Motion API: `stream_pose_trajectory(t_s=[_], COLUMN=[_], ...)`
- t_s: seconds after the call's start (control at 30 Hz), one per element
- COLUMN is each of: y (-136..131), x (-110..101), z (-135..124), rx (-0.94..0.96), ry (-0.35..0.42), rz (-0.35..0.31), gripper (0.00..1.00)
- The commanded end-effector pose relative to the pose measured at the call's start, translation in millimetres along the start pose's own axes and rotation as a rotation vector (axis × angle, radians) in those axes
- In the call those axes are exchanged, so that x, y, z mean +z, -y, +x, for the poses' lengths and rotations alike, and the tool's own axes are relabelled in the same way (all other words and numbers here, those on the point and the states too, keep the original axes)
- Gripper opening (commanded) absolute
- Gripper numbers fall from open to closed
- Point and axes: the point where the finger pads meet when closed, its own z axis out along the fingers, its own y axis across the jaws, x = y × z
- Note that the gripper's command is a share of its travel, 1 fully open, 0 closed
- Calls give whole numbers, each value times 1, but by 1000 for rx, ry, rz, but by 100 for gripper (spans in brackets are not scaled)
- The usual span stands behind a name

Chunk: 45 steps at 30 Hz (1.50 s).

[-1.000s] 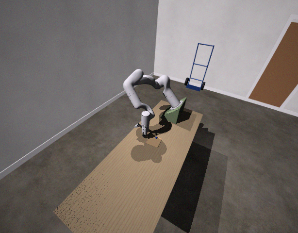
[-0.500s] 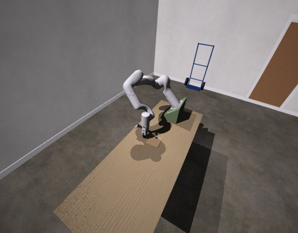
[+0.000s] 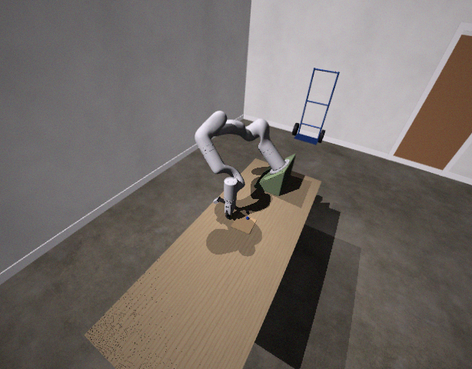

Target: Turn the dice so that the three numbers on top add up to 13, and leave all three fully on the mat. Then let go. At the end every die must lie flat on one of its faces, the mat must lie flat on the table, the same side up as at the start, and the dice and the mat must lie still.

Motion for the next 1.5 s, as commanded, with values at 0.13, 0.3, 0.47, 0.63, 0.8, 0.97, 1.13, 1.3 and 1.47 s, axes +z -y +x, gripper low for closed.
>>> stream_pose_trajectory(t_s=[0.13,0.3,0.47,0.63,0.8,0.97,1.13,1.3,1.47], y=[1,1,1,1,1,1,1,1,1], x=[-1,-1,-1,-1,-1,-1,-1,-1,-1], z=[0,0,0,0,0,0,0,0,0], rx=[0,0,0,0,0,0,0,0,0], ry=[0,0,0,0,0,0,0,0,0], rz=[1,1,1,1,1,1,1,1,1], gripper=[31,31,31,31,11,11,11,11,11])
